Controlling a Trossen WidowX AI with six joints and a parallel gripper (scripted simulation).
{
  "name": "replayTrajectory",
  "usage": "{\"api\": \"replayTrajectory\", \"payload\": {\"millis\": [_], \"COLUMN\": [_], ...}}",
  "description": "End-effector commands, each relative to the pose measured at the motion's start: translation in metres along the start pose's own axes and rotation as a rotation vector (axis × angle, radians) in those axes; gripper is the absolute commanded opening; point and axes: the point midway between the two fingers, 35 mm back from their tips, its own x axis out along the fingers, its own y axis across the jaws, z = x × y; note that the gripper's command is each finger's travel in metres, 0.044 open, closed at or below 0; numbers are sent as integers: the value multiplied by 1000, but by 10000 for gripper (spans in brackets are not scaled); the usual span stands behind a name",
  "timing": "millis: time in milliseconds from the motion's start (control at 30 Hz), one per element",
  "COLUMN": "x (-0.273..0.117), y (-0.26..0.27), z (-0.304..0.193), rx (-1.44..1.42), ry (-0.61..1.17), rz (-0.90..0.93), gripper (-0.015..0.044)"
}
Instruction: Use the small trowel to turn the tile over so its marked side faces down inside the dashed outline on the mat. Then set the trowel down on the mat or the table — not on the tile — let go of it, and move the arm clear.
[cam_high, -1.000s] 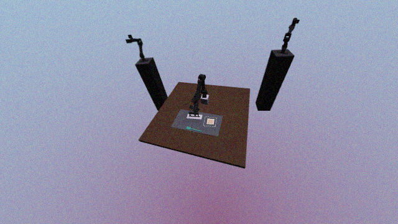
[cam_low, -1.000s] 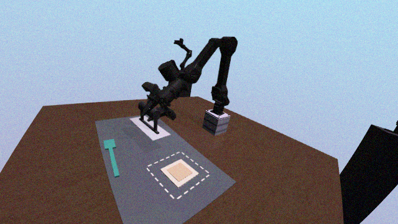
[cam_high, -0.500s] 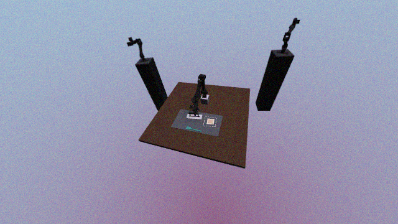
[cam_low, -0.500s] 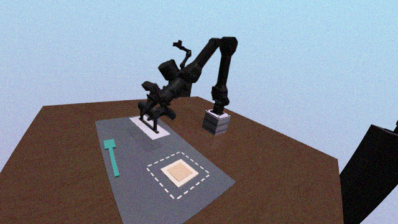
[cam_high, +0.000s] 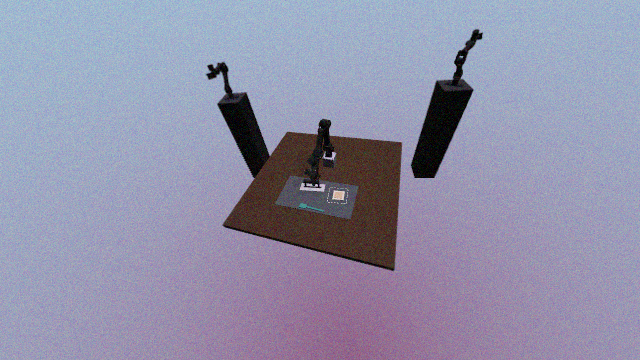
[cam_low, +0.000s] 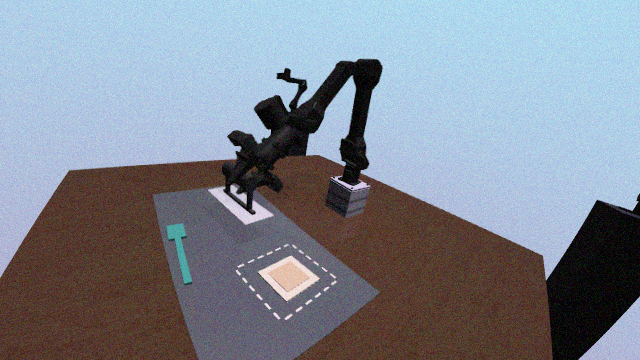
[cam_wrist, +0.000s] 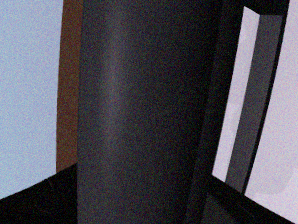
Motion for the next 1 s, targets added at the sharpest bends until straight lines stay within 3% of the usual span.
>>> {"api": "replayTrajectory", "payload": {"millis": [0,433,967], "x": [0,2,27], "y": [4,-1,-4], "z": [0,3,80], "rx": [-8,18,405], "ry": [4,-13,-350], "rz": [11,-11,-127], "gripper": [0,0,0]}}
